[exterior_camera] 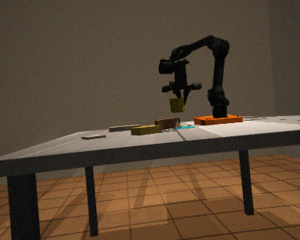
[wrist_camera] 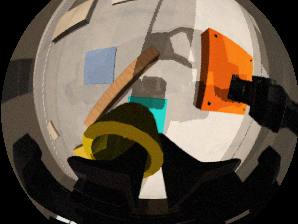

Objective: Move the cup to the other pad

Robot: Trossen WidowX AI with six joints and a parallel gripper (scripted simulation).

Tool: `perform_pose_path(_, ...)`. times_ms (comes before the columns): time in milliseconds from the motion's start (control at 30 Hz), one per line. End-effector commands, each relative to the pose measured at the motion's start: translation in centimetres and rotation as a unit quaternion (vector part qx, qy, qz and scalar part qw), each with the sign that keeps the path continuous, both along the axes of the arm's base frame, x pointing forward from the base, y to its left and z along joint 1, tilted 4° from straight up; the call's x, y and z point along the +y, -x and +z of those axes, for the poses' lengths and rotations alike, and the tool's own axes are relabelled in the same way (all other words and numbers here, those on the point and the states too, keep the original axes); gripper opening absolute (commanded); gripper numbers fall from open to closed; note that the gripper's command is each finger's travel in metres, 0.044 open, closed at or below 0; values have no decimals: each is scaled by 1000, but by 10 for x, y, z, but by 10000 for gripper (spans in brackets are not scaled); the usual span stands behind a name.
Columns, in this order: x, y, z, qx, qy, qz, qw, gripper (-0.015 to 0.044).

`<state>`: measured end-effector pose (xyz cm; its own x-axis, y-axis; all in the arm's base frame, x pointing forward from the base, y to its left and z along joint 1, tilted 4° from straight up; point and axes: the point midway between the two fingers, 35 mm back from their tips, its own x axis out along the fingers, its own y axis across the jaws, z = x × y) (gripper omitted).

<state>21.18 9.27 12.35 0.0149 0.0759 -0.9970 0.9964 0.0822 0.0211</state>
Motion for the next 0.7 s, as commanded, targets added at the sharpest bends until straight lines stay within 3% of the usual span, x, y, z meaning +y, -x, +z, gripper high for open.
perform_pose_path(0,5,7,1,0,-1,-2,1000,0)
perform_pose_path(667,14,18,-8,0,-2,-2,1000,0)
